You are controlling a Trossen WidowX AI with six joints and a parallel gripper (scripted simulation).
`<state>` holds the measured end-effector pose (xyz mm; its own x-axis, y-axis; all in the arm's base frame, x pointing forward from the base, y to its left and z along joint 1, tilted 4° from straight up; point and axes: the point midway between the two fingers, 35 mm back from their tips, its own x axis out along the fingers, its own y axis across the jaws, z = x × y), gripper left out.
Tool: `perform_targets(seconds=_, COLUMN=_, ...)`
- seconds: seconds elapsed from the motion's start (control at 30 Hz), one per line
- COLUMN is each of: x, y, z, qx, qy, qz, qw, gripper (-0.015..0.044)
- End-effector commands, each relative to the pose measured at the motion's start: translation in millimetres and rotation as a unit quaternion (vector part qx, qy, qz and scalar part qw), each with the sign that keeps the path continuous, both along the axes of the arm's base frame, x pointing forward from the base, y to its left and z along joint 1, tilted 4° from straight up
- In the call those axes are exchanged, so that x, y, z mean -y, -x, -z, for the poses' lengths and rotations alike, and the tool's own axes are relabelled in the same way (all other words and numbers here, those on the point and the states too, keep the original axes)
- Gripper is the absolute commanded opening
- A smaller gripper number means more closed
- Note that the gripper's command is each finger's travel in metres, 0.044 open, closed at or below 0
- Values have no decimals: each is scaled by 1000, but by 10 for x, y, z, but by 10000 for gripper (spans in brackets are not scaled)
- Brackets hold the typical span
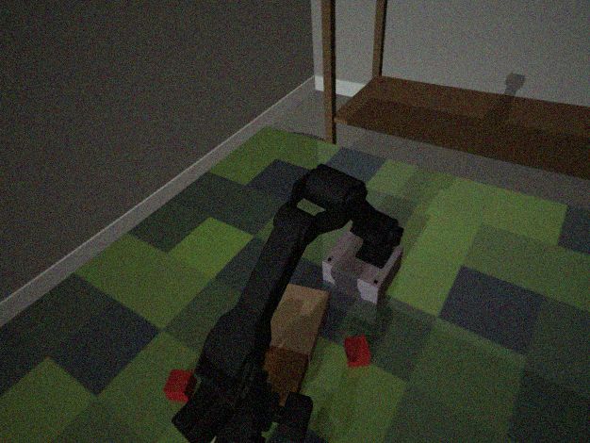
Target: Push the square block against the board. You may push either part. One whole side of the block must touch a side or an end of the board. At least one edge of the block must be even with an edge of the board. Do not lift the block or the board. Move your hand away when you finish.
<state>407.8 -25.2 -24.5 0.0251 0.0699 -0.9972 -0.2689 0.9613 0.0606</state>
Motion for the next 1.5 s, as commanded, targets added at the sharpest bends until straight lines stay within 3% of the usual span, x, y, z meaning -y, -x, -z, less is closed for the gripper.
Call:
perform_targets(seconds=0.0, x=-15, y=-55, z=-10, qx=1, qy=1, qz=3, qw=1000, gripper=0)
perform_targets(seconds=0.43, x=-59, y=-195, z=-36, qx=1, qy=0, qz=0, qw=1000, gripper=0)
perform_targets(seconds=0.57, x=-26, y=-182, z=-531, qx=1, qy=1, qz=2, qw=1000, gripper=0)
perform_targets(seconds=0.77, x=-23, y=-206, z=-571, qx=9, qy=1, qz=7, qw=1000, gripper=0)
perform_targets(seconds=1.47, x=562, y=196, z=-524, qx=-19, qy=-6, qz=345, qw=939, gripper=0)
